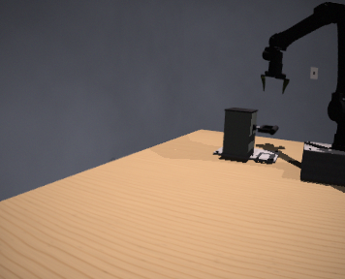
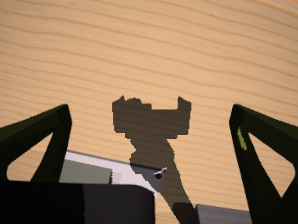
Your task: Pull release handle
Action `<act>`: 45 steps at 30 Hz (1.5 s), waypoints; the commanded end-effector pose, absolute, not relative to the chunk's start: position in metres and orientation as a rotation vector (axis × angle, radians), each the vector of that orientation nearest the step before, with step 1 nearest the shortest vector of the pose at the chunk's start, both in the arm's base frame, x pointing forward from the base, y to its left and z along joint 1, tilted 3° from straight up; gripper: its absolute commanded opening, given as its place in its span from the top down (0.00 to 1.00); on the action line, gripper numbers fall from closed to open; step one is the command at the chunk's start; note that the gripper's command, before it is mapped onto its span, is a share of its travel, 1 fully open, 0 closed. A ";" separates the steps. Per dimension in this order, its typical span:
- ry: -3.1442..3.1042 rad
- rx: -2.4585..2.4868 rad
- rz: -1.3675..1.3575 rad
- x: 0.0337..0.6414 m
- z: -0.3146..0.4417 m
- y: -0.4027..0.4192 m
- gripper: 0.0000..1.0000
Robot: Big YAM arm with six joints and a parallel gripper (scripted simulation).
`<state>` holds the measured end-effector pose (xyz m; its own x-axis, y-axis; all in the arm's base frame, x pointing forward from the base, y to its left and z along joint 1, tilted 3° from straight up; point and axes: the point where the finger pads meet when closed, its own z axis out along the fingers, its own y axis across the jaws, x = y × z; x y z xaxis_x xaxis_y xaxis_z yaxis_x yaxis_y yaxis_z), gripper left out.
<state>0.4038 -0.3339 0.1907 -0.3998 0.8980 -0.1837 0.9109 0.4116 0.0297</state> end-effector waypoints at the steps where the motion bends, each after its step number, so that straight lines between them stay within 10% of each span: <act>1: 2.481 1.607 -0.114 0.405 0.196 -0.335 0.00; 45: 2.450 1.756 -0.089 0.354 0.159 -0.204 0.00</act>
